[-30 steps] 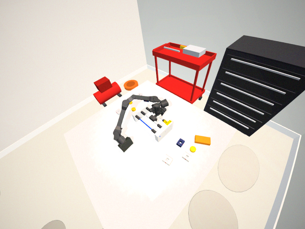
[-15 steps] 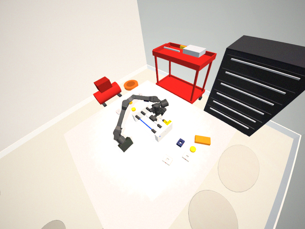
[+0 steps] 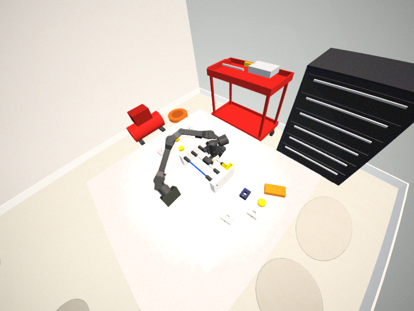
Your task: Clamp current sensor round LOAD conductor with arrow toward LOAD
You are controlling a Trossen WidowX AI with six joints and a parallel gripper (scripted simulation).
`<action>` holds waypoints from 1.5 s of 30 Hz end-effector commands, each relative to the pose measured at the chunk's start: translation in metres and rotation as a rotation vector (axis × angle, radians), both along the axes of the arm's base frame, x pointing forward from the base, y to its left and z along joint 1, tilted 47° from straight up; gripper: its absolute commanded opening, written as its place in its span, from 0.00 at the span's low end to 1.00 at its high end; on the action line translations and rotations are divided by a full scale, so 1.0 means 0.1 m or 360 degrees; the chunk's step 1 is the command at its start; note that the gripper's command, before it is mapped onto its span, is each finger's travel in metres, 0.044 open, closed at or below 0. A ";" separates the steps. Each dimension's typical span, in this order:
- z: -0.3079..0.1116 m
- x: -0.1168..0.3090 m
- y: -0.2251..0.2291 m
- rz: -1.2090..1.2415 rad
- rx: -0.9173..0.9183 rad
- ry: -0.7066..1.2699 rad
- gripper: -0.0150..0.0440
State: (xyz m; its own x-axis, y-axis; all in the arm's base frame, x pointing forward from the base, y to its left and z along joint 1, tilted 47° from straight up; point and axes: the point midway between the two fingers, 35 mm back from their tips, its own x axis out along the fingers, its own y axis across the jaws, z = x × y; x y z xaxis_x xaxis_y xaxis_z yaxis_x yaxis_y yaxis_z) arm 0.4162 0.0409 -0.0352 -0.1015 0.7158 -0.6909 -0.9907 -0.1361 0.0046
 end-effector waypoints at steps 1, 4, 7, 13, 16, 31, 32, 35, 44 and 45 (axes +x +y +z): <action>0.00 0.00 0.00 -0.0004 0.0000 -0.0003 0.25; 0.01 0.01 -0.02 -0.0038 0.0002 -0.0032 0.25; 0.02 0.02 -0.04 -0.0098 0.0007 -0.0085 0.25; 0.07 0.03 -0.09 -0.0235 0.0027 -0.0207 0.25; 0.10 0.02 -0.11 -0.0285 0.0038 -0.0253 0.25; 0.07 0.01 -0.11 -0.0280 0.0035 -0.0243 0.25; 0.07 0.01 -0.11 -0.0280 0.0035 -0.0243 0.25; 0.07 0.01 -0.11 -0.0280 0.0035 -0.0243 0.25; 0.07 0.01 -0.11 -0.0280 0.0035 -0.0243 0.57; 0.07 0.01 -0.11 -0.0280 0.0035 -0.0243 0.61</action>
State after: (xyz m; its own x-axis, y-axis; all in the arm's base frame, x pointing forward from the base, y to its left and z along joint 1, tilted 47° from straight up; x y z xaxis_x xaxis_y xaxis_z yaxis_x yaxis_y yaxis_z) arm 0.4168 0.0295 -0.0284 0.1311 0.7280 -0.6729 -0.9881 0.0407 -0.1486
